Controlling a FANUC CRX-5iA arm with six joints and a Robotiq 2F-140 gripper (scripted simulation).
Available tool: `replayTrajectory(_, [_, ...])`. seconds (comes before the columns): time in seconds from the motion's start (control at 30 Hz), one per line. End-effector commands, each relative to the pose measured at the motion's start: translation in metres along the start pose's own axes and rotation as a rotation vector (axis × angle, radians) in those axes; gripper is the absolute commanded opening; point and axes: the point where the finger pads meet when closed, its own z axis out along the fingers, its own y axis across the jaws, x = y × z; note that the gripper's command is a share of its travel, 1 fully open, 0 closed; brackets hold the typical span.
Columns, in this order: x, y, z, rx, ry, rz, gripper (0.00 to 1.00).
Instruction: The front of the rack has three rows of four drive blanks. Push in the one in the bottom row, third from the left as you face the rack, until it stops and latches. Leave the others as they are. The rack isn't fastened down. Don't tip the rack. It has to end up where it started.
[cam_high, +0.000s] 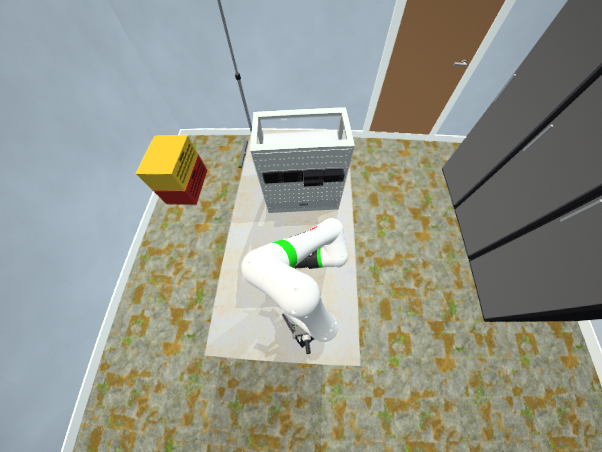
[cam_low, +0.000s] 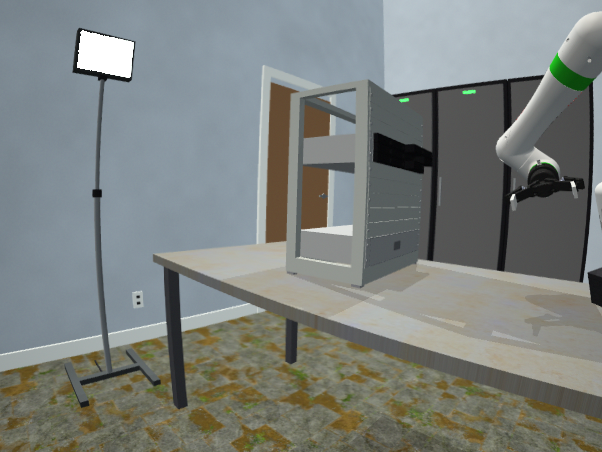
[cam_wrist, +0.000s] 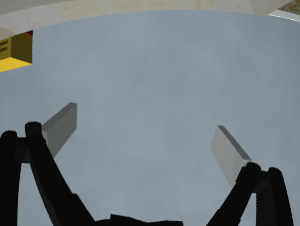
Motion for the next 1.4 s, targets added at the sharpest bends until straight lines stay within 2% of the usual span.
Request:
replayTrajectory(0.0, [-0.003,-0.020,-0.003,0.087,-0.007,0.092,1.00])
replayTrajectory(0.1, [-0.005,-0.033,-0.007,0.146,-0.021,0.155,1.00])
replayTrajectory(0.17, [-0.005,-0.033,-0.007,0.146,-0.021,0.155,1.00])
replayTrajectory(0.67, [-0.020,-0.104,-0.045,0.446,-0.168,0.484,1.00])
replayTrajectory(0.73, [-0.020,-0.104,-0.045,0.446,-0.168,0.484,1.00])
replayTrajectory(0.9, [-0.027,-0.129,-0.067,0.549,-0.258,0.605,1.00])
replayTrajectory(1.07, [-0.033,-0.147,-0.088,0.626,-0.343,0.698,1.00])
replayTrajectory(1.23, [-0.040,-0.163,-0.112,0.697,-0.442,0.789,1.00])
replayTrajectory(1.3, [-0.040,-0.163,-0.112,0.697,-0.442,0.789,1.00])
replayTrajectory(1.37, [-0.044,-0.171,-0.125,0.728,-0.494,0.830,1.00])
